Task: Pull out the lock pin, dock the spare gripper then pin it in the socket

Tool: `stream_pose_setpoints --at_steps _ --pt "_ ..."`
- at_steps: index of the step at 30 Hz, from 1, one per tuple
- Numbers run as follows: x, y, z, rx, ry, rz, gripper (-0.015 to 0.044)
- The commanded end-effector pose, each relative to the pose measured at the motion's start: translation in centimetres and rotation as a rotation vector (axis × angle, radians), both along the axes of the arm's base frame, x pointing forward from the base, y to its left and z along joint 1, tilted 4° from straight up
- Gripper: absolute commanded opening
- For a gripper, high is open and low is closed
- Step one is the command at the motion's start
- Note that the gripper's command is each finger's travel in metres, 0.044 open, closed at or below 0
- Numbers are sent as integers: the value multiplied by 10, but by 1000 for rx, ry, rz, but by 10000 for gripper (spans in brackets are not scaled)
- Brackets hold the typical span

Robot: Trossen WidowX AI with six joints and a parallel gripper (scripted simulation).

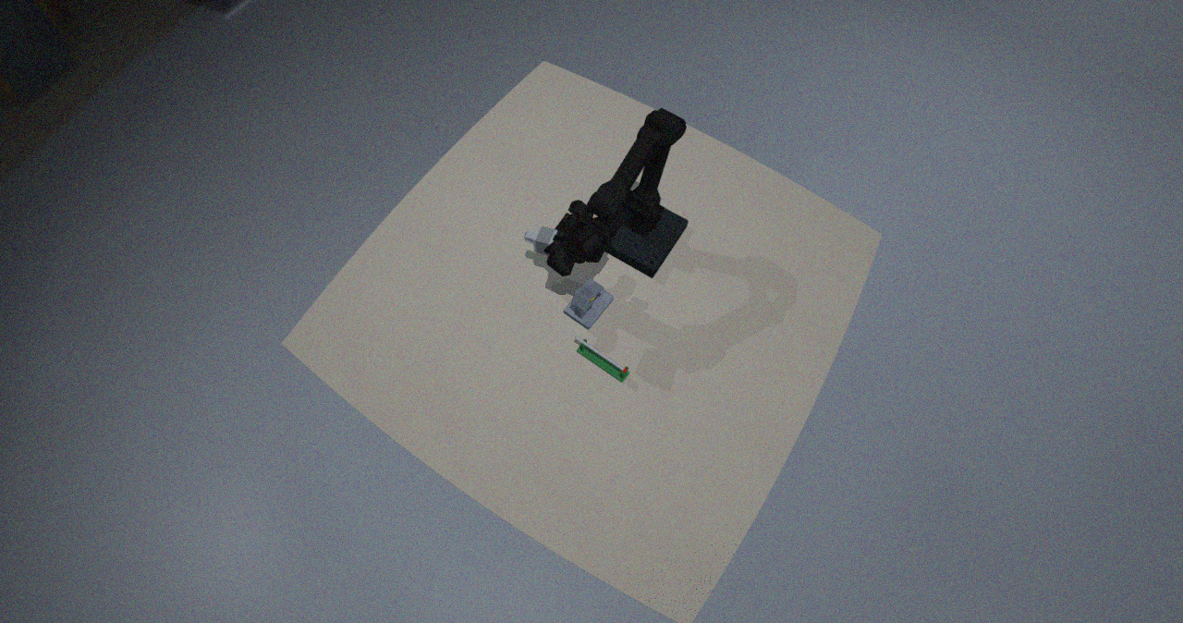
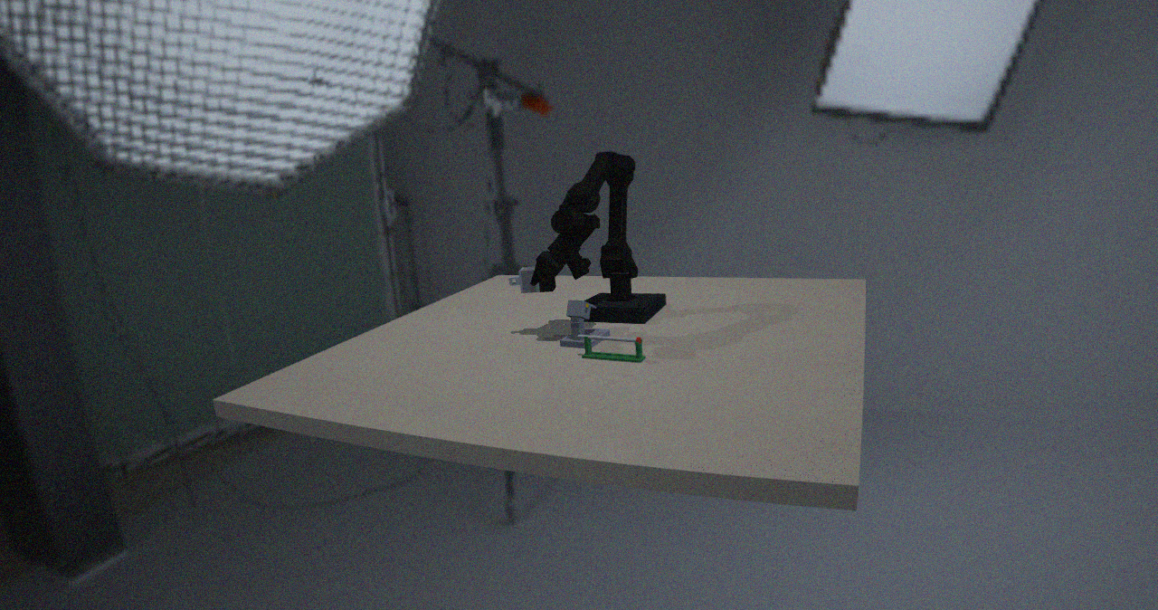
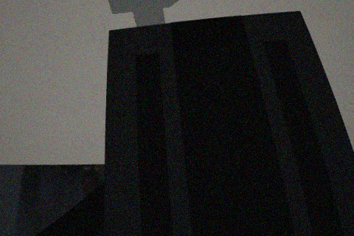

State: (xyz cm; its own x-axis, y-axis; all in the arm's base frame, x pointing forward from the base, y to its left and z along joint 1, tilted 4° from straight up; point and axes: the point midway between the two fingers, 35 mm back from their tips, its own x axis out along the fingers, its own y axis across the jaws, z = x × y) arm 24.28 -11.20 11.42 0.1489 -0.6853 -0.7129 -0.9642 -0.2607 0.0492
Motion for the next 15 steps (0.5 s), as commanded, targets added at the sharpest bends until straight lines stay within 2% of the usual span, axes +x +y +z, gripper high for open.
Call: stream_pose_setpoints --at_steps 1,8,15 --pt "0 0 -1 0 1 0 0" --pt "0 0 -1 1 -3 -2 0" --pt "-1 9 3 64 -179 -86 0"
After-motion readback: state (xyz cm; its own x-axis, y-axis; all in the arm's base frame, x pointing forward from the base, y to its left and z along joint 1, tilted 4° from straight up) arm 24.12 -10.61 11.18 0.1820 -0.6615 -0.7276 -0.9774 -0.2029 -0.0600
